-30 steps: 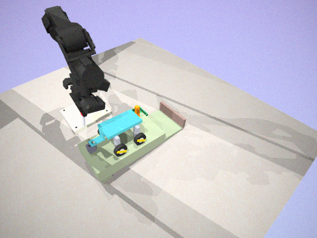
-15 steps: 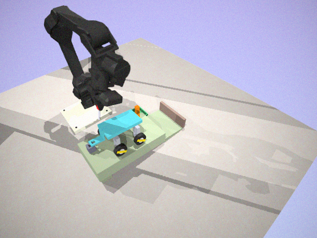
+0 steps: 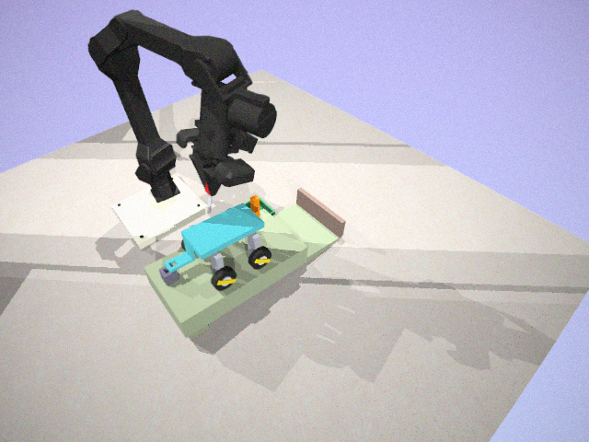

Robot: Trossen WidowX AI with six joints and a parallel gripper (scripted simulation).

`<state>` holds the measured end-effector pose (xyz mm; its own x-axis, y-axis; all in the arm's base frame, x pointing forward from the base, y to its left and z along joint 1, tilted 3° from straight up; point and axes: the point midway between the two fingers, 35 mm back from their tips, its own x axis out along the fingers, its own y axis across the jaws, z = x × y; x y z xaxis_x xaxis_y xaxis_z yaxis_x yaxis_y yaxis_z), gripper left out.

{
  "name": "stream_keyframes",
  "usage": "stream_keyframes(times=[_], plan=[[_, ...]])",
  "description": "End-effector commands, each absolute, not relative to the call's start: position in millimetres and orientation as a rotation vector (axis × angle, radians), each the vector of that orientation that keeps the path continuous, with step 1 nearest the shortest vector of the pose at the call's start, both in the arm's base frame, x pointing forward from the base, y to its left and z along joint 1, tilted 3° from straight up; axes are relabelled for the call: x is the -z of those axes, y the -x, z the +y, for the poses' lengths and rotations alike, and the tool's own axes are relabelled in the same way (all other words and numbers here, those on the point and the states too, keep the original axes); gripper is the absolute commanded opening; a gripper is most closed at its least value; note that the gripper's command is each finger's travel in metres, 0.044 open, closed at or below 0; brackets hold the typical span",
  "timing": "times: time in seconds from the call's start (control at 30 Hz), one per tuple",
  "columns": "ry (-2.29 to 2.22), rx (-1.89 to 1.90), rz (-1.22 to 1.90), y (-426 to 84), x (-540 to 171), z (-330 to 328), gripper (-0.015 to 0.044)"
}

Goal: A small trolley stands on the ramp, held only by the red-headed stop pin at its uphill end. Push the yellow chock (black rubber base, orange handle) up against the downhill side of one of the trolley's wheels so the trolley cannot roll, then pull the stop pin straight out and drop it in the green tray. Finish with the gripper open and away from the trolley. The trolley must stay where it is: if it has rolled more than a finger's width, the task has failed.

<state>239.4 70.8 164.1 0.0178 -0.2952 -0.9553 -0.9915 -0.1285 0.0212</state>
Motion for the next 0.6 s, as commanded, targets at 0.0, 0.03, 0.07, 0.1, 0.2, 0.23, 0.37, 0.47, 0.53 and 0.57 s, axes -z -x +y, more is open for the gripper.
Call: stream_keyframes(times=[0.0, 0.03, 0.07, 0.1, 0.2, 0.23, 0.37, 0.47, 0.53, 0.57], plan=[[1.519, -1.151, 1.365, -236, -162, 86, 0.0], [1.519, -1.152, 1.365, -236, -161, 90, 0.0], [1.519, -1.152, 1.365, -235, -160, 94, 0.0], [1.518, -1.152, 1.365, -234, -160, 97, 0.0], [1.517, -1.153, 1.364, -232, -157, 110, 0.0], [1.517, -1.153, 1.364, -231, -156, 114, 0.0], [1.516, -1.155, 1.363, -228, -154, 130, 0.0], [1.515, -1.156, 1.362, -225, -152, 142, 0.0], [1.514, -1.156, 1.362, -224, -151, 147, 0.0], [1.514, -1.156, 1.362, -224, -151, 148, 0.0]])
